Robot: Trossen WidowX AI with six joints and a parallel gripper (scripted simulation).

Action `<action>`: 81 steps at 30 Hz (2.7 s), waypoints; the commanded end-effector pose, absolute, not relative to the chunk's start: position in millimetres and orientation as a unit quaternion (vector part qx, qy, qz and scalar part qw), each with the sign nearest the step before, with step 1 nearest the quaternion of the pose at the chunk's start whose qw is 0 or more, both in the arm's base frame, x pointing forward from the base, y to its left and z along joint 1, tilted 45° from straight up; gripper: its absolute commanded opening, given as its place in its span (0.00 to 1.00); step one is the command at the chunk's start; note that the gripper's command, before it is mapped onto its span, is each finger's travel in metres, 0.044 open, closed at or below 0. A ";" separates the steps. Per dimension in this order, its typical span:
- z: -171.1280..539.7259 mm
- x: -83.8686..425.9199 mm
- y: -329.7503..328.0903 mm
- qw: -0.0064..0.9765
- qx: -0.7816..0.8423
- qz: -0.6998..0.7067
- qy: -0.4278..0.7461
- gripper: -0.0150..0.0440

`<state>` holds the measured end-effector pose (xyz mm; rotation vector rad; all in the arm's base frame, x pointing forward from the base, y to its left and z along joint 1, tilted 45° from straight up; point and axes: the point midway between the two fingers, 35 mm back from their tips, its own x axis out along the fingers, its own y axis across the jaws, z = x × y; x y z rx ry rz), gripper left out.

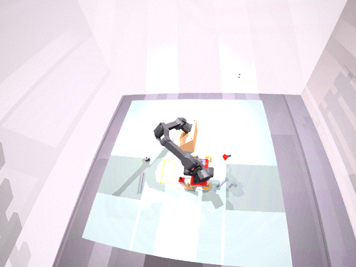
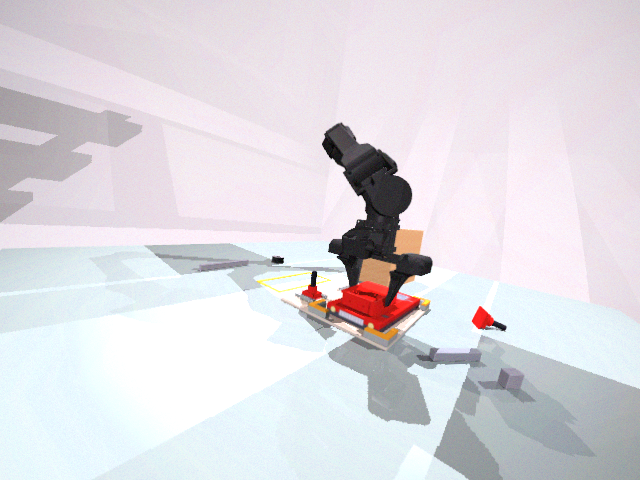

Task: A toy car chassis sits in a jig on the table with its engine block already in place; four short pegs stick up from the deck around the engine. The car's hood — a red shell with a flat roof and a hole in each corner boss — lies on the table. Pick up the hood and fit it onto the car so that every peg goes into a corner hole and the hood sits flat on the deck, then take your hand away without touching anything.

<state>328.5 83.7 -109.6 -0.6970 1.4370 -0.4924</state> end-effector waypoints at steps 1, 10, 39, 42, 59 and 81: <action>-112.0 327.8 81.9 0.669 -0.311 -0.219 0.638 0.25; -110.8 328.5 82.9 0.670 -0.309 -0.219 0.638 0.39; -56.8 322.6 135.9 0.668 -0.308 -0.220 0.641 1.00; -56.8 322.6 135.9 0.668 -0.308 -0.220 0.641 1.00; -56.8 322.6 135.9 0.668 -0.308 -0.220 0.641 1.00; -56.8 322.6 135.9 0.668 -0.308 -0.220 0.641 1.00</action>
